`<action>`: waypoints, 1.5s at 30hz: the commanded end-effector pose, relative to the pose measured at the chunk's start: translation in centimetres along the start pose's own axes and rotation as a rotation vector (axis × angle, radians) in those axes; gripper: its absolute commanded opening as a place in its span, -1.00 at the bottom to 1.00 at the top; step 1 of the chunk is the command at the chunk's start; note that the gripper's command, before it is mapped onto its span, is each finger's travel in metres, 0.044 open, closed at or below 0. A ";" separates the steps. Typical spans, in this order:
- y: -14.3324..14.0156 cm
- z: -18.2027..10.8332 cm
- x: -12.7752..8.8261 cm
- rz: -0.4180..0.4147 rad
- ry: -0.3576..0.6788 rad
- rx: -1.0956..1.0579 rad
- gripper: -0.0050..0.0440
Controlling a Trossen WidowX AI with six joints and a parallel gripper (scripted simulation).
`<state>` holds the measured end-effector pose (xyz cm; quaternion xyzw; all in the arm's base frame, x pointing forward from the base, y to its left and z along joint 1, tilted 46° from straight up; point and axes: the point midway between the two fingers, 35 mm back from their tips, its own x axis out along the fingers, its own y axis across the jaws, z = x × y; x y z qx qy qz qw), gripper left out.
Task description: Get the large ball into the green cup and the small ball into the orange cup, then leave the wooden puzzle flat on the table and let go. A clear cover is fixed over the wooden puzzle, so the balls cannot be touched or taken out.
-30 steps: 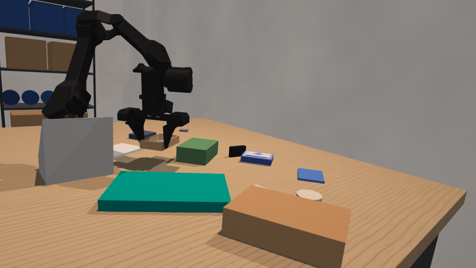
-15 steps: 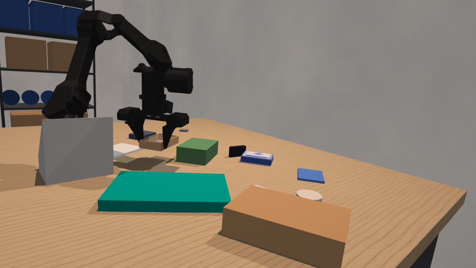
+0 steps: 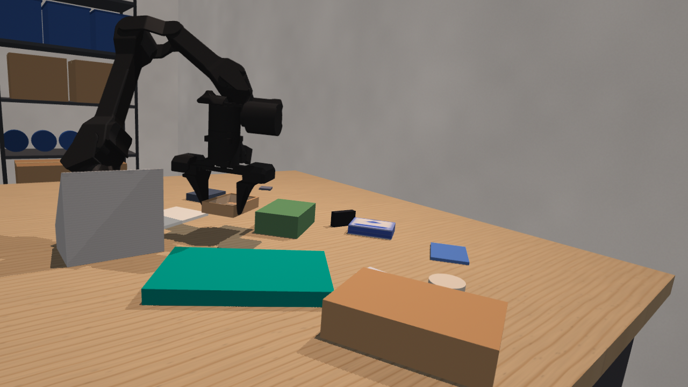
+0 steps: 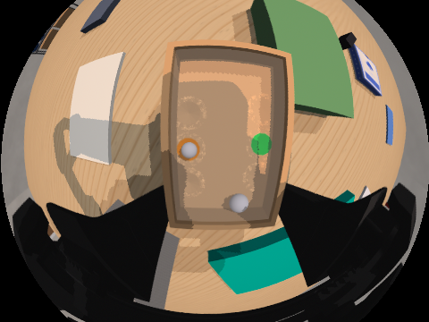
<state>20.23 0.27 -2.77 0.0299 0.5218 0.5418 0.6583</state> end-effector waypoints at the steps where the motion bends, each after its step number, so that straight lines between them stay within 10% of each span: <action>1: 0.1 0.0 0.0 -0.021 0.006 -0.001 -0.80; 45: 0.0 0.0 0.0 -0.013 -0.006 -0.001 -0.80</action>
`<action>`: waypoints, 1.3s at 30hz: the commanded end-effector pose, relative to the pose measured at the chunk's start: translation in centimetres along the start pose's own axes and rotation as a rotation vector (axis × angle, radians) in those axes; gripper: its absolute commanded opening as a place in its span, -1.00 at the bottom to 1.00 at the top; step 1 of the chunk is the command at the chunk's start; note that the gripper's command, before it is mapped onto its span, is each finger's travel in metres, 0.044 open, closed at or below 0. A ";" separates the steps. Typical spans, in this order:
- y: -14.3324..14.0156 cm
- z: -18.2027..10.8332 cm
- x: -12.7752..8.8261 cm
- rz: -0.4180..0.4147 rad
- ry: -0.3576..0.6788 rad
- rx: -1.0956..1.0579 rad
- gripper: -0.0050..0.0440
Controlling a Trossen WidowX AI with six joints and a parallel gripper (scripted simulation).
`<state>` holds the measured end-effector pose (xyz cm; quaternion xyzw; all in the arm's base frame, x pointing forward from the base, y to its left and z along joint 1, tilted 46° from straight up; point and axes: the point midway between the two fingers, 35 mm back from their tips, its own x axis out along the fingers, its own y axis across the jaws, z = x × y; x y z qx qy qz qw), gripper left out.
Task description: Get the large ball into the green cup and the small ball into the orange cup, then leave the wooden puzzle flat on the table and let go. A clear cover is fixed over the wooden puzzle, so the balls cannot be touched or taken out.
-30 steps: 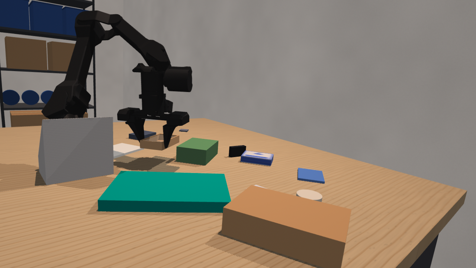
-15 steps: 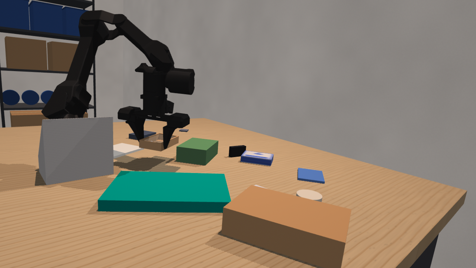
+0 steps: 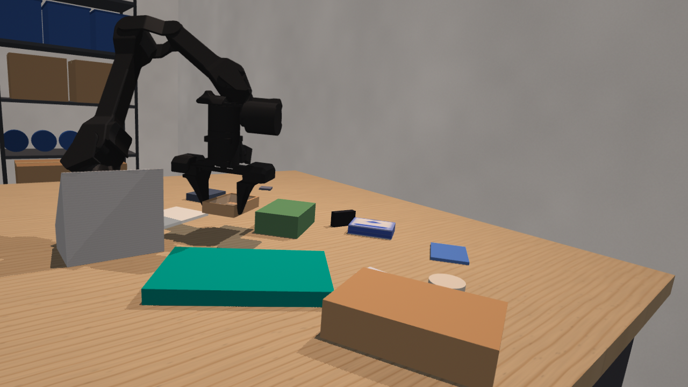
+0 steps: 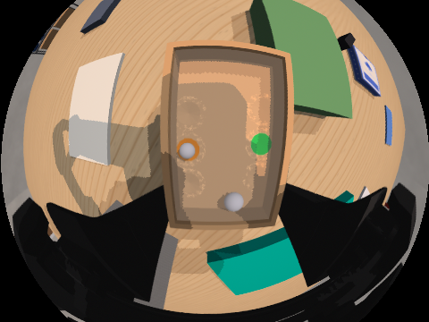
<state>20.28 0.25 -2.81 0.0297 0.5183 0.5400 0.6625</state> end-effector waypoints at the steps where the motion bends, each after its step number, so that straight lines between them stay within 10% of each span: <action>1: 0.1 0.0 0.0 -0.006 0.003 0.002 -0.80; 39: 0.4 0.0 0.1 -0.118 0.010 -0.001 -0.80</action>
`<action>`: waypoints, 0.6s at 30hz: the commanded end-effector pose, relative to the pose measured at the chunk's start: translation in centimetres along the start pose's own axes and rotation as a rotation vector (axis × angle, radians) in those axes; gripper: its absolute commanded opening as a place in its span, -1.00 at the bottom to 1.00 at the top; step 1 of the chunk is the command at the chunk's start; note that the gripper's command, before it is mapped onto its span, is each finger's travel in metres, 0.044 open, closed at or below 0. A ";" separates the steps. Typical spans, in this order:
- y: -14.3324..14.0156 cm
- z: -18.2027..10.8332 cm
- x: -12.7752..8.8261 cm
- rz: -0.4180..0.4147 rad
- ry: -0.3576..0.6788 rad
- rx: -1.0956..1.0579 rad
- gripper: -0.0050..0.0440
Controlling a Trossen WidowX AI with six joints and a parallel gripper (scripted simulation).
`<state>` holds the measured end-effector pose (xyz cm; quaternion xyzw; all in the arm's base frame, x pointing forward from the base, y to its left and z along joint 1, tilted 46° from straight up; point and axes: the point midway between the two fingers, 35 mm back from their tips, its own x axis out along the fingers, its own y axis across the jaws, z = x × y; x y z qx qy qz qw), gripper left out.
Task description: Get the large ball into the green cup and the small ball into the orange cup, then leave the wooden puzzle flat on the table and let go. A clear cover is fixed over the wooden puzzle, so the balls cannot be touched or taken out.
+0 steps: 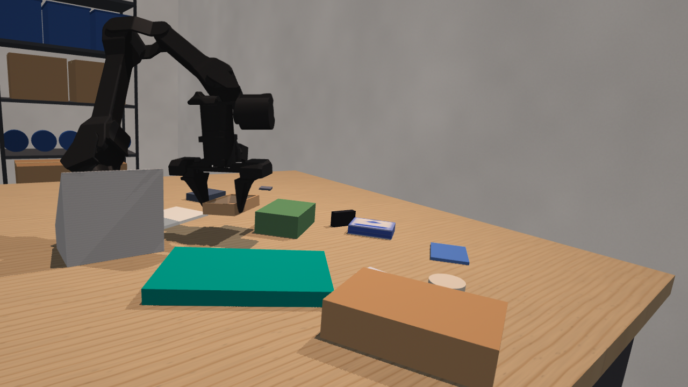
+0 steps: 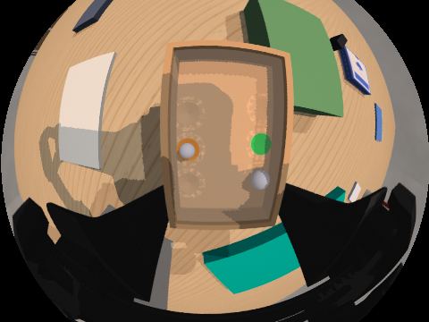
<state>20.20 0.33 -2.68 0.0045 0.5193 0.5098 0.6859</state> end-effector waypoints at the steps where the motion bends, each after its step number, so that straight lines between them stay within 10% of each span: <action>1: 0.3 -0.1 0.1 -0.038 0.009 0.001 -0.80; 18: 0.6 -0.1 0.1 -0.180 0.016 -0.003 -0.80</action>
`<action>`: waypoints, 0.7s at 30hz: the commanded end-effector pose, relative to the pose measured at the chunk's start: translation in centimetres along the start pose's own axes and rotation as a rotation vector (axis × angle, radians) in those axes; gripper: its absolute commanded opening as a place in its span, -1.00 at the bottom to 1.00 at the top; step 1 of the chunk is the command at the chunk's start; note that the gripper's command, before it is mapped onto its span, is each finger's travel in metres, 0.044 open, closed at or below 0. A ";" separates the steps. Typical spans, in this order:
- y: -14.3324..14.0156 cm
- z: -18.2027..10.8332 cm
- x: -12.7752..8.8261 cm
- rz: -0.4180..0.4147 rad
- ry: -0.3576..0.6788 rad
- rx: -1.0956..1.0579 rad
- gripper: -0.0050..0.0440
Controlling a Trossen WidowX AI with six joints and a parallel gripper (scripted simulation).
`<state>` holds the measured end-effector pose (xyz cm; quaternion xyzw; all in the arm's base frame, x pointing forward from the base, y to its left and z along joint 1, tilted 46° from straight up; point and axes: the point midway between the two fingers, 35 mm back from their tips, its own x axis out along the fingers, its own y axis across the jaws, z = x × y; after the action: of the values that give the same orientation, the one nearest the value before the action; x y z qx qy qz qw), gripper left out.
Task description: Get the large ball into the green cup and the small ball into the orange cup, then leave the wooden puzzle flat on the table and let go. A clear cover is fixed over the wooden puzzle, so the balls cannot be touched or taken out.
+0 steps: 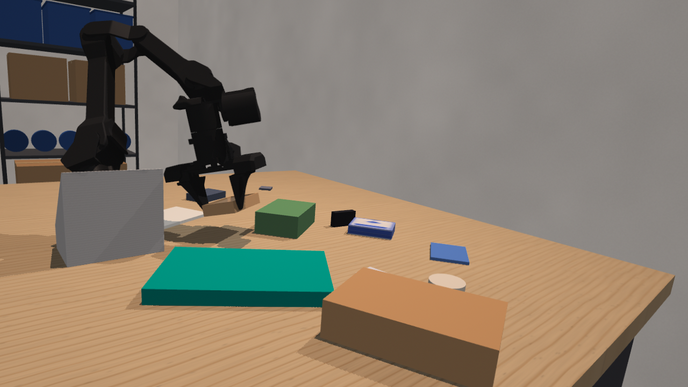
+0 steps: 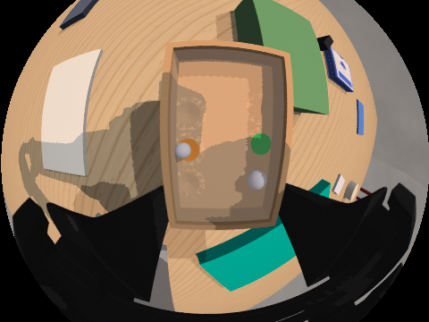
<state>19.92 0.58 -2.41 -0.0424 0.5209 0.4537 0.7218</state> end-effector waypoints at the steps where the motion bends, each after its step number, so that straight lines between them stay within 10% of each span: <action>1: 0.2 -0.1 0.1 -0.021 0.004 0.002 -0.80; 21: 0.0 -0.1 0.1 0.090 -0.001 0.004 -0.80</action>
<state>19.65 0.64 -2.57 -0.0274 0.5246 0.4727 0.7075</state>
